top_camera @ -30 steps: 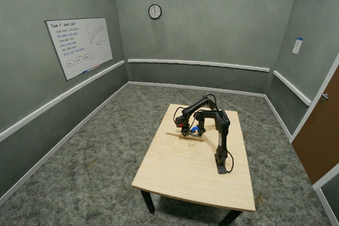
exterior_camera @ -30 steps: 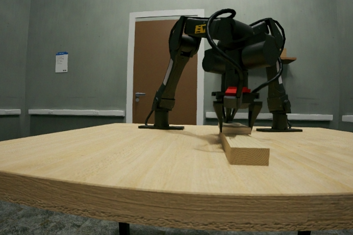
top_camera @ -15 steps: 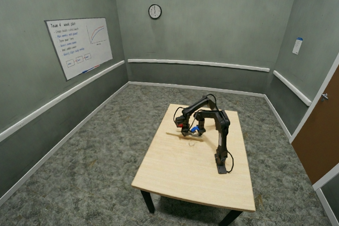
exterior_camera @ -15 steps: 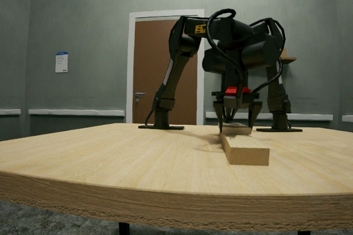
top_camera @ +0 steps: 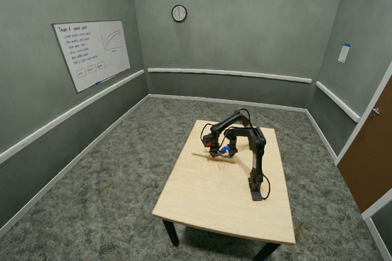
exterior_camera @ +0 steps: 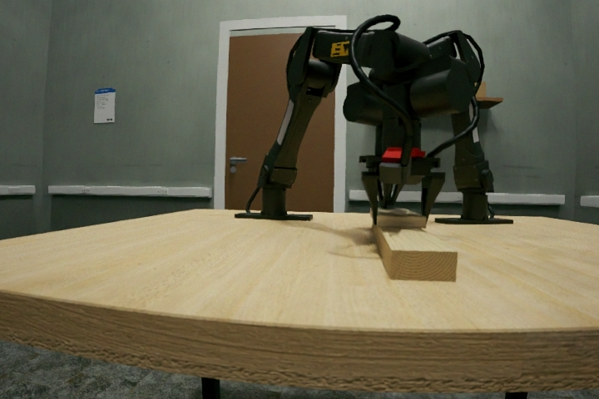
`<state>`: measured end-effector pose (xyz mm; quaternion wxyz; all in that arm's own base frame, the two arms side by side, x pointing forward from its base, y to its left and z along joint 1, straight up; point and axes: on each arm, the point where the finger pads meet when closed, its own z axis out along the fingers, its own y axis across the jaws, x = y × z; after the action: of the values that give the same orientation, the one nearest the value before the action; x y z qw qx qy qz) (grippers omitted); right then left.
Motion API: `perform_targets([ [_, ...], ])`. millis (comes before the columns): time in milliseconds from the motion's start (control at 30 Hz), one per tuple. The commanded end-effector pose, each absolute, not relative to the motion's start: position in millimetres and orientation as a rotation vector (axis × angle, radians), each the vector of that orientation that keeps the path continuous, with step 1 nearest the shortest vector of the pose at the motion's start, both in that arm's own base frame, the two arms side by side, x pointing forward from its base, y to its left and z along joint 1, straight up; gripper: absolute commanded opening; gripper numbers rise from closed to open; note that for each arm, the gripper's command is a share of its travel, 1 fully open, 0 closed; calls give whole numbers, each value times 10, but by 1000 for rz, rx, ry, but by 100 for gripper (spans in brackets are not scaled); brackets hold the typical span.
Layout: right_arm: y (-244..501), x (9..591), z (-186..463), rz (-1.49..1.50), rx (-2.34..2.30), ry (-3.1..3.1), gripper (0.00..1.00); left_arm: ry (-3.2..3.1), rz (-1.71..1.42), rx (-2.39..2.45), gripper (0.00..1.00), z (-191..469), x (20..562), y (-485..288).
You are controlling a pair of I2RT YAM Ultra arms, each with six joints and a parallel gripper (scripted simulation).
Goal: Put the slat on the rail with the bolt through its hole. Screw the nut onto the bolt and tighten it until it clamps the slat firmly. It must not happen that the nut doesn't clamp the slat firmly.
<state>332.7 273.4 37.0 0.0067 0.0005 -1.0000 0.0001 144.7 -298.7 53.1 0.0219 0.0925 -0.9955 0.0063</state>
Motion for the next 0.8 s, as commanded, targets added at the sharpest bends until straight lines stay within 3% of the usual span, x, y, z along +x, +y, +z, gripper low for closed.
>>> perform_targets([
  [0,2744,3346,420,-11,8,-3140,72,-3098,-21,220,11,559,1444,-2914],
  [767,2744,3346,420,-11,8,-3140,72,-2931,7,-1076,11,560,1429,-2917],
])
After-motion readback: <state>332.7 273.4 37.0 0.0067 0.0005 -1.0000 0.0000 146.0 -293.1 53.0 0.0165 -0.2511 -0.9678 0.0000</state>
